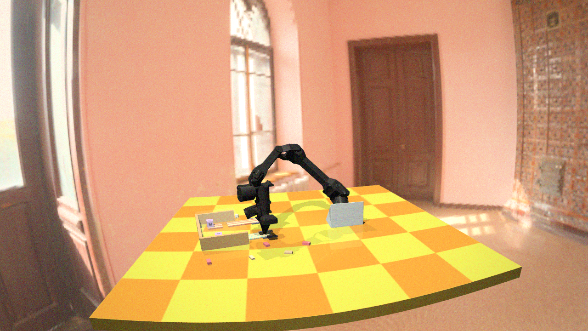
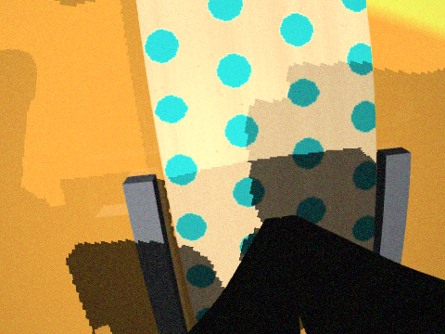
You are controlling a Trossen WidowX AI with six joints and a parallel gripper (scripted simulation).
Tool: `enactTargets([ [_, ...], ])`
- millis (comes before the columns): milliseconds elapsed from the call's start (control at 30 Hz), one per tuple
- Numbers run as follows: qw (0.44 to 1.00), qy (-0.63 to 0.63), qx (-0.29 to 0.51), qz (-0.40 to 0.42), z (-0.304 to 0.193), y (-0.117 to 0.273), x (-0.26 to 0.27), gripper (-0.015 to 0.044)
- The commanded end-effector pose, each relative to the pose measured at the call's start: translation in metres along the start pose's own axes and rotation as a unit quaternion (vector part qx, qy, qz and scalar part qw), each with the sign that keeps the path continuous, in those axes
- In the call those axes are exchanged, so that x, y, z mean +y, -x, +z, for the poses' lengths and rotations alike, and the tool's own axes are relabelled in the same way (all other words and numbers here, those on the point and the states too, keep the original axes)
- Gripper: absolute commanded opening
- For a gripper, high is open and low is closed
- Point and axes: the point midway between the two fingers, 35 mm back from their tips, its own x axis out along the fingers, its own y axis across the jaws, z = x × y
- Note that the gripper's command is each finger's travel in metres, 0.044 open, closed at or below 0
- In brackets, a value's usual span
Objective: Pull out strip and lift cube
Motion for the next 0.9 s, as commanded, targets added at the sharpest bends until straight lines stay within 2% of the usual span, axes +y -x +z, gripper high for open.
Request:
enactTargets([
  [0, 1.000, 0.003, 0.009, -0.001, -0.011, -0.005, 0.001, 0.0000],
  [867, 1.000, 0.004, 0.010, -0.001, -0.051, -0.006, 0.002, 0.0000],
])
